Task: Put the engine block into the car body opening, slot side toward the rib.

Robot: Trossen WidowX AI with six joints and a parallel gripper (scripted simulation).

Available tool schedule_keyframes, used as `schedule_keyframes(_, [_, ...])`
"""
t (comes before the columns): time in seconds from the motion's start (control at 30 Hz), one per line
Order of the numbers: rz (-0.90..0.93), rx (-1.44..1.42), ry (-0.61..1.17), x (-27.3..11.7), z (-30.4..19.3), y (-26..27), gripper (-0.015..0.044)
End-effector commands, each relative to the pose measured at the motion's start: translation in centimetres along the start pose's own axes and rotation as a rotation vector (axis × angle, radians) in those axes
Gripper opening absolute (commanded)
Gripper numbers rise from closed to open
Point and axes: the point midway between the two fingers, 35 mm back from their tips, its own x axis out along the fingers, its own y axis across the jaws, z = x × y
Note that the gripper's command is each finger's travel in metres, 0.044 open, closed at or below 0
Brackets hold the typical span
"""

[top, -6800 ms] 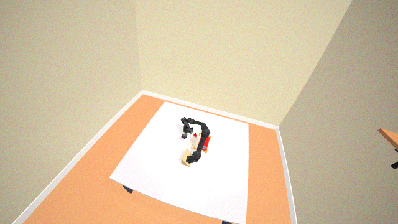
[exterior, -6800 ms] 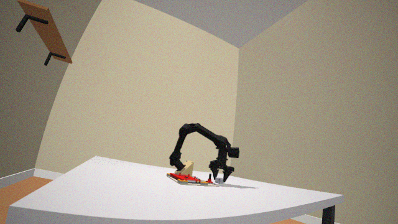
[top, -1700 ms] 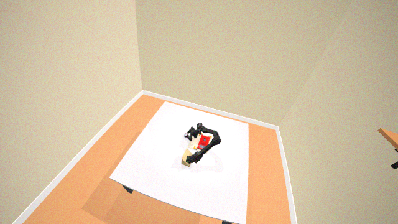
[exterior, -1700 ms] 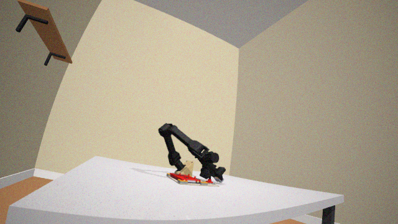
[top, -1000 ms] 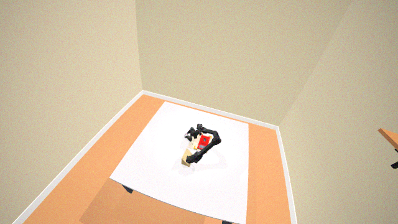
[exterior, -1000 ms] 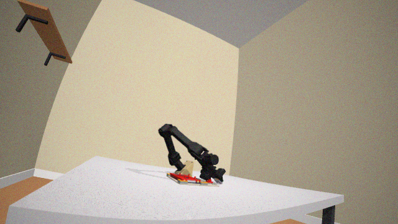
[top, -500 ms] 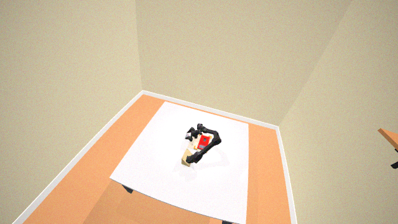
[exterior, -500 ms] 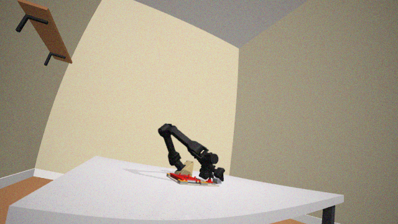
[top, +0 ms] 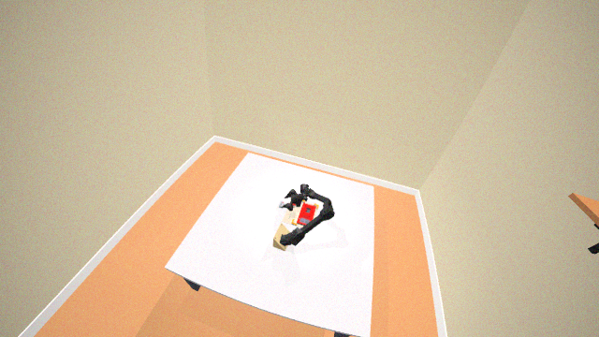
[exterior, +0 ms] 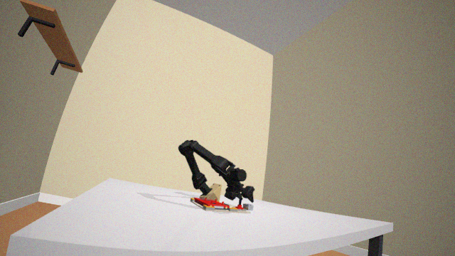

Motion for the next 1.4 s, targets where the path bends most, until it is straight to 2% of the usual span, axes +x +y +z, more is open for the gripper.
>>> schedule_keyframes(0.0, [0.000, 0.000, 0.000, 0.0, 0.0, 0.0, 0.0440])
schedule_keyframes(0.4, [-0.006, -0.018, -0.010, 0.1, -0.1, 0.0, 0.0440])
schedule_keyframes(1.37, [-0.319, -0.817, -0.401, -0.2, -3.1, -0.4, 0.0440])
